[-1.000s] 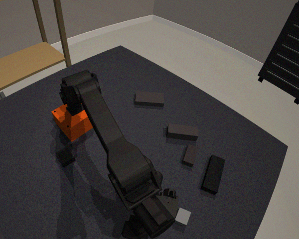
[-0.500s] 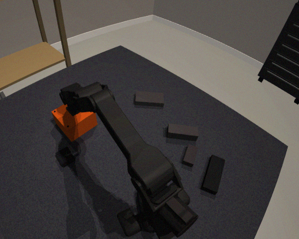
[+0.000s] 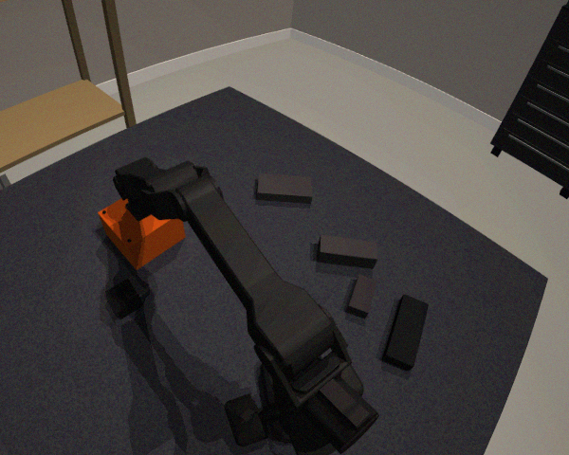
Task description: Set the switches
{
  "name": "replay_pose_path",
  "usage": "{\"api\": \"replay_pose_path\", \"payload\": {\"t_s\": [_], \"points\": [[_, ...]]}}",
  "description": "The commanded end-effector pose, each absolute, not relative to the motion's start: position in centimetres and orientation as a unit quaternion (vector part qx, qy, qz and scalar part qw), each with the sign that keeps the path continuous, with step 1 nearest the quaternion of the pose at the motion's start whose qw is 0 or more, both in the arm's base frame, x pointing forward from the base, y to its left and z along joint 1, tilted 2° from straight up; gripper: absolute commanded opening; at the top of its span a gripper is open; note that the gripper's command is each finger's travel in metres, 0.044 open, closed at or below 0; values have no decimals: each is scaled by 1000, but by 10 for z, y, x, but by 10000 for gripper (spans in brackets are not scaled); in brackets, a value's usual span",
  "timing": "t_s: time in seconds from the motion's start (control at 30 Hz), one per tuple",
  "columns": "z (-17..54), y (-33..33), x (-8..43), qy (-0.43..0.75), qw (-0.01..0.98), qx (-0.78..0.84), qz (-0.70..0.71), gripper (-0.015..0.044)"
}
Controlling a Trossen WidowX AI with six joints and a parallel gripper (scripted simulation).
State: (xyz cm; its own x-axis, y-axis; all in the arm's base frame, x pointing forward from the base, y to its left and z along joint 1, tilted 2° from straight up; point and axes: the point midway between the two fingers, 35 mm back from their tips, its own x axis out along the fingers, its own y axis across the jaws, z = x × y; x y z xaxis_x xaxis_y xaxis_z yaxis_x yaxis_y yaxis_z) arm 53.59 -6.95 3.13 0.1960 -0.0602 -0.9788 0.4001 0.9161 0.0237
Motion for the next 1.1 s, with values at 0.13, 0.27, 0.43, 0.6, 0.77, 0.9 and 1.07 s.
{"api": "replay_pose_path", "payload": {"t_s": [0.13,0.27,0.43,0.6,0.77,0.9,1.07], "points": [[18,-71,538,614,755,154,-167,440],[12,-71,539,614,752,162,-174,440],[4,-72,539,614,748,171,-182,440],[-4,-72,540,614,744,181,-190,440],[-12,-72,540,614,740,191,-198,440],[-17,-73,540,614,737,197,-204,440],[-17,-73,540,614,737,197,-204,335]]}}
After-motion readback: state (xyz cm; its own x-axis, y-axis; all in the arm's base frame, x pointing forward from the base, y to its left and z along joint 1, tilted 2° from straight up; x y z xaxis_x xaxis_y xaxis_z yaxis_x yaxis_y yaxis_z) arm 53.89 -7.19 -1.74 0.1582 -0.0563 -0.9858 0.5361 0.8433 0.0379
